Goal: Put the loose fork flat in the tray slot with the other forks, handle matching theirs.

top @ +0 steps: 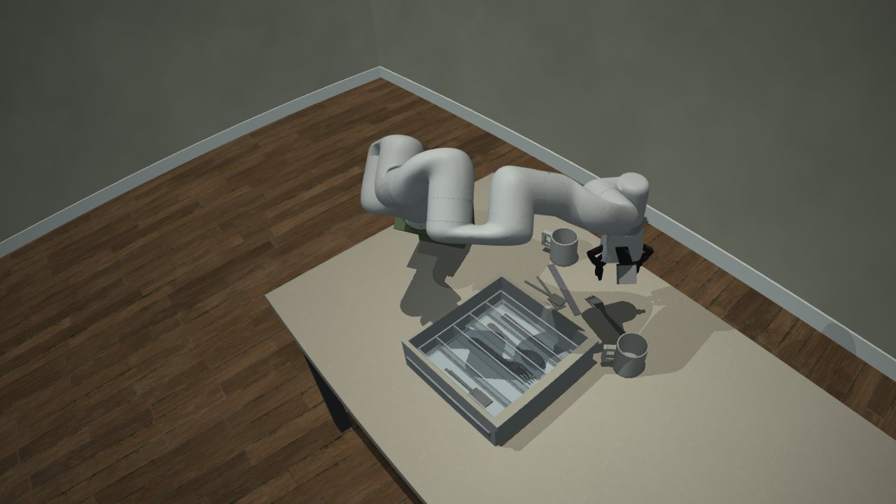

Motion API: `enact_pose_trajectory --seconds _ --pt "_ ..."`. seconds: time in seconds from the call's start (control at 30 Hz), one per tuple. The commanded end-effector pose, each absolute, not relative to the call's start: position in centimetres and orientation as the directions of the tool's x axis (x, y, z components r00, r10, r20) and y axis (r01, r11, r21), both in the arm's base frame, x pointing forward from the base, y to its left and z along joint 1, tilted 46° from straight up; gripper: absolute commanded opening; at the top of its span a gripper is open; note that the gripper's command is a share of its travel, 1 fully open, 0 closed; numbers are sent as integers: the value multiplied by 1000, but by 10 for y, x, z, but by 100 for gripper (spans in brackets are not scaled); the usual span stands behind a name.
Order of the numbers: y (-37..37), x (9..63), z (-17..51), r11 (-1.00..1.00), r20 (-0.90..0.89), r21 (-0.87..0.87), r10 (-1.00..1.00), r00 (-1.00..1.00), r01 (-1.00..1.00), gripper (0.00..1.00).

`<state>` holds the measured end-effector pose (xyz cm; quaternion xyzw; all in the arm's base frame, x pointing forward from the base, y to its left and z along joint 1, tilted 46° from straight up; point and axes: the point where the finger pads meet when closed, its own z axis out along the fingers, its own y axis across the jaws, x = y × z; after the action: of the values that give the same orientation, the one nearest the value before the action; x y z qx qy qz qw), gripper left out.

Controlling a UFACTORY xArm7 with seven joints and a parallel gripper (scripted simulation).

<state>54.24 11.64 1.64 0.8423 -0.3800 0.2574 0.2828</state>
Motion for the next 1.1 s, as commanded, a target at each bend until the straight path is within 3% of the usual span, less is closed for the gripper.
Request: enact_pose_trajectory --seconds 0.0,0.17,0.23,0.27,0.5,0.73,0.8,0.83,1.07 --pt "114 542 6 -401 703 84 -625 340 -912 100" --pt "107 541 -5 -244 699 -70 -703 127 -967 100" --pt "107 541 -5 -244 699 -70 -703 127 -967 100" --pt "106 541 -7 -147 683 -161 -730 -2 -976 100" --pt "95 540 -21 75 606 -338 -745 -278 -938 100" --pt "84 541 -31 313 470 -501 -685 -557 -807 100" --pt "84 541 -31 313 470 -501 -685 -557 -807 100" --pt "83 542 -32 404 398 -557 -637 -661 -725 100" --pt "75 543 -37 575 221 -641 -496 -840 -509 100"
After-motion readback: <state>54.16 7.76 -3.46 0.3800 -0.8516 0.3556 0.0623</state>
